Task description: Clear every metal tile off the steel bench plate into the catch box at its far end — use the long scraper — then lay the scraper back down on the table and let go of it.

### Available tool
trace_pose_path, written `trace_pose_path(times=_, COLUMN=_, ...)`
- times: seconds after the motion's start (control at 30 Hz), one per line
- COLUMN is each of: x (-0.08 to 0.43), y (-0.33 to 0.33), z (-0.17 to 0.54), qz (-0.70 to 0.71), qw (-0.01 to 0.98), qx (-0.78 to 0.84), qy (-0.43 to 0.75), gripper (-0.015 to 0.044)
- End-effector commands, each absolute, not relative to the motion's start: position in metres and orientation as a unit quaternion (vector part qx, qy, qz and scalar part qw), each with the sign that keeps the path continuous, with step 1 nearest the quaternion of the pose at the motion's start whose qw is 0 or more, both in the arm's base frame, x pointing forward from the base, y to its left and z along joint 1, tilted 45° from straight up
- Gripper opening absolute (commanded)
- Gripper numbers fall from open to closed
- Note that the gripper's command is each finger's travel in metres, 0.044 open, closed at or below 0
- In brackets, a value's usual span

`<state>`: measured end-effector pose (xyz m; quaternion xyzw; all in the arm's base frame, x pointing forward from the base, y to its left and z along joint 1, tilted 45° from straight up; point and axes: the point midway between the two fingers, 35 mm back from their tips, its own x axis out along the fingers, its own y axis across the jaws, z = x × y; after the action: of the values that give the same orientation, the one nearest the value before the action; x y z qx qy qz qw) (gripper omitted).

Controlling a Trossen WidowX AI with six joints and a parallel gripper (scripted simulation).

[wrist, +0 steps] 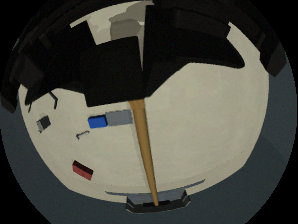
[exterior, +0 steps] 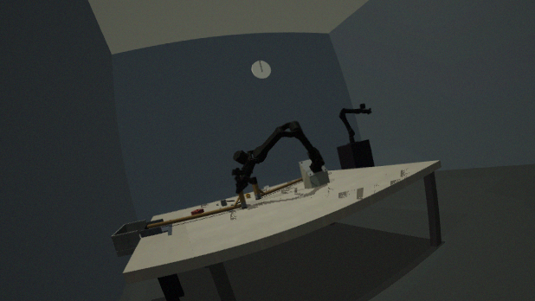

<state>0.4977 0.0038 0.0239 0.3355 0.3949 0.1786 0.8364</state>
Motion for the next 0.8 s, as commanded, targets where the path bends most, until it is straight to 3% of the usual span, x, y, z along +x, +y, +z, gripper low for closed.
trace_pose_path(times=0.0, x=0.492, y=0.0, z=0.028, qz=0.179, qw=0.839, qx=0.334, qy=0.39, gripper=0.0)
trace_pose_path(times=0.77, x=0.458, y=-0.006, z=0.03, qz=0.177, qw=0.839, qx=0.334, qy=0.39, gripper=0.0)
